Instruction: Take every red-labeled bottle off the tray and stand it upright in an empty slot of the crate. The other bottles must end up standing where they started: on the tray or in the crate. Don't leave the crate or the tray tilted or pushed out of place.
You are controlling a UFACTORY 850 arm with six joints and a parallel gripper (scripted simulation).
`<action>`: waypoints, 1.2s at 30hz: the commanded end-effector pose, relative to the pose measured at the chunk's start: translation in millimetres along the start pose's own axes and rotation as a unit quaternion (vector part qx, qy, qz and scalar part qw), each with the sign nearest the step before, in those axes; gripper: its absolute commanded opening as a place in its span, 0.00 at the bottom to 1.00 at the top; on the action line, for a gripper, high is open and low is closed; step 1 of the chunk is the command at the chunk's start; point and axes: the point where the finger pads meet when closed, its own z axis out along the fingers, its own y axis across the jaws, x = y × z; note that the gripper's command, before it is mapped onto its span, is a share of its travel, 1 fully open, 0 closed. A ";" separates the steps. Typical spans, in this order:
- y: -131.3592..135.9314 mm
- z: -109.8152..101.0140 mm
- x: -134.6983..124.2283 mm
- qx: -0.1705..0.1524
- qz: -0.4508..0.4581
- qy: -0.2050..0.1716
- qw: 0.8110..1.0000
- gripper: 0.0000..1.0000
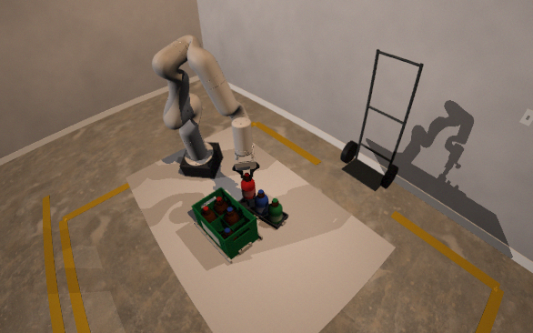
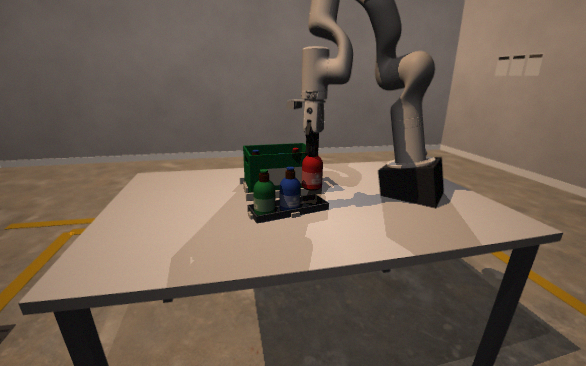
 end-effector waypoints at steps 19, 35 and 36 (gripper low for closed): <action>-0.6 -26.5 1.0 0.001 0.000 0.000 1.000 0.00; -0.5 -47.4 1.4 0.001 0.000 0.000 1.000 0.00; -0.5 -48.9 1.4 0.001 0.000 0.000 1.000 0.00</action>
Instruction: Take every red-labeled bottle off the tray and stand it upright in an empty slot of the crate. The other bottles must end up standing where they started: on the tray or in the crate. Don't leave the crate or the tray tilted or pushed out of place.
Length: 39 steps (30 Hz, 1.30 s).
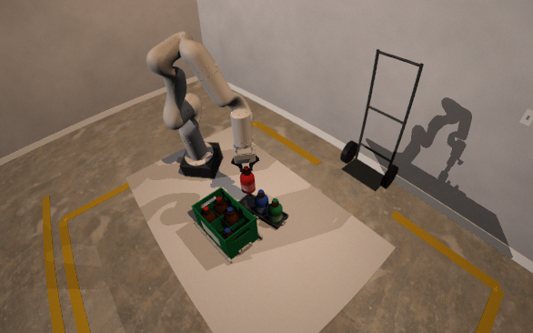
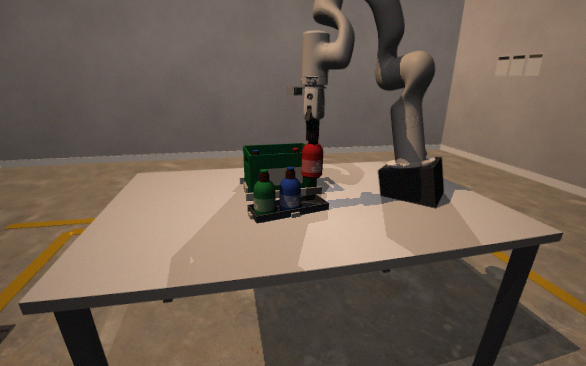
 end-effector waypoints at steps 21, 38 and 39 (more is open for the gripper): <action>-0.5 -33.4 1.1 0.001 0.000 0.000 1.000 0.00; -0.5 -49.8 1.4 0.001 0.000 0.000 1.000 0.00; -0.5 -50.7 1.4 0.001 0.000 0.000 1.000 0.00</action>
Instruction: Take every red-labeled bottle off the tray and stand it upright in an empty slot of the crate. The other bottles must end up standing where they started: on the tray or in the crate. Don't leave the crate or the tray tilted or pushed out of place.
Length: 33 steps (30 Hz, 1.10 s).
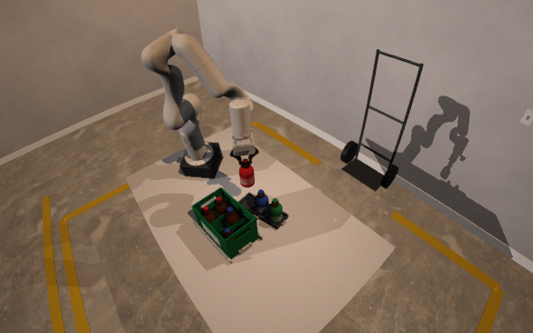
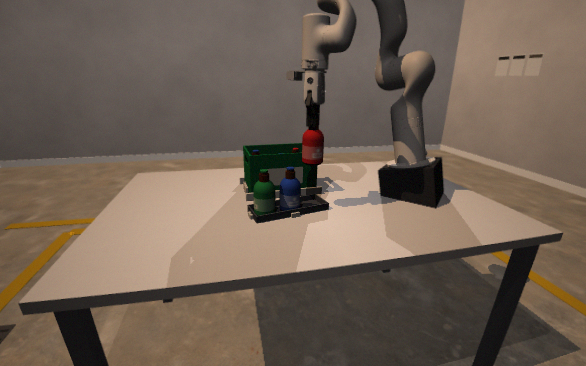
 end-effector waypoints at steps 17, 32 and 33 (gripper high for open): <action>-0.5 -13.7 0.8 0.001 0.000 0.001 1.000 0.00; -0.5 -18.7 0.8 0.001 0.000 0.001 1.000 0.00; -0.5 -18.9 0.8 0.001 0.000 0.001 1.000 0.00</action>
